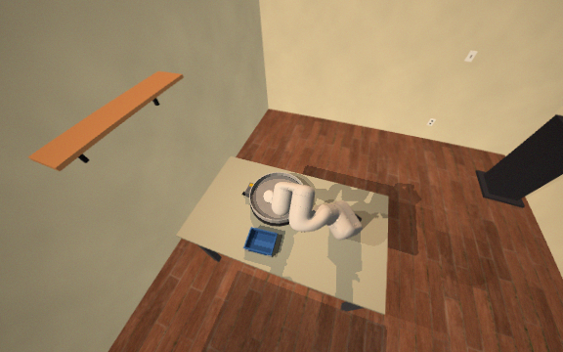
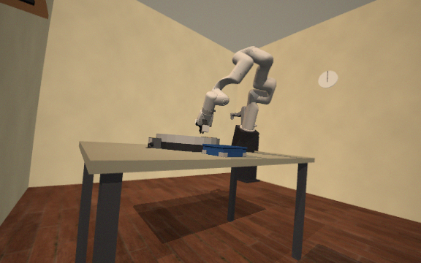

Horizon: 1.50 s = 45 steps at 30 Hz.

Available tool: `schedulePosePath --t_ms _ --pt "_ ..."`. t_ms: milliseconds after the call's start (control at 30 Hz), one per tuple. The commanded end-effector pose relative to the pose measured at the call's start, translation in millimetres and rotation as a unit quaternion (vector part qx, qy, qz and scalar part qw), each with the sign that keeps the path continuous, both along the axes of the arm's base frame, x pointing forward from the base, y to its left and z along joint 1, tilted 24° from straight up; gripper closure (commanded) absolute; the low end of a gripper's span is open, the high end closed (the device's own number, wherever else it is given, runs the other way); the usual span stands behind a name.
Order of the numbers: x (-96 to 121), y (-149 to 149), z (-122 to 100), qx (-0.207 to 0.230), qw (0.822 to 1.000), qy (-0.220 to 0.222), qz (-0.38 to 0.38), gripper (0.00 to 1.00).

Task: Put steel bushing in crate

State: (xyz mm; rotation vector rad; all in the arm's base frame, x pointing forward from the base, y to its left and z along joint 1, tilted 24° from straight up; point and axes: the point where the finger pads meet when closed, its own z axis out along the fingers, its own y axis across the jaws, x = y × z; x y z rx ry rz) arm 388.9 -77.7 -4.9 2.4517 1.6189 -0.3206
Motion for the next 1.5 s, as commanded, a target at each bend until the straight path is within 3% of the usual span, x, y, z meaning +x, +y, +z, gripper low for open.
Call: schedulePosePath --t_ms 0,1233,1267,1467 --pt "4 4 -13 0.000 1.000 -0.001 -0.001 0.90" --pt "6 9 -25 0.000 1.000 -0.001 -0.001 0.90" --pt "6 9 -25 0.000 1.000 -0.001 -0.001 1.00" --pt "6 9 -25 0.000 1.000 -0.001 -0.001 1.00"
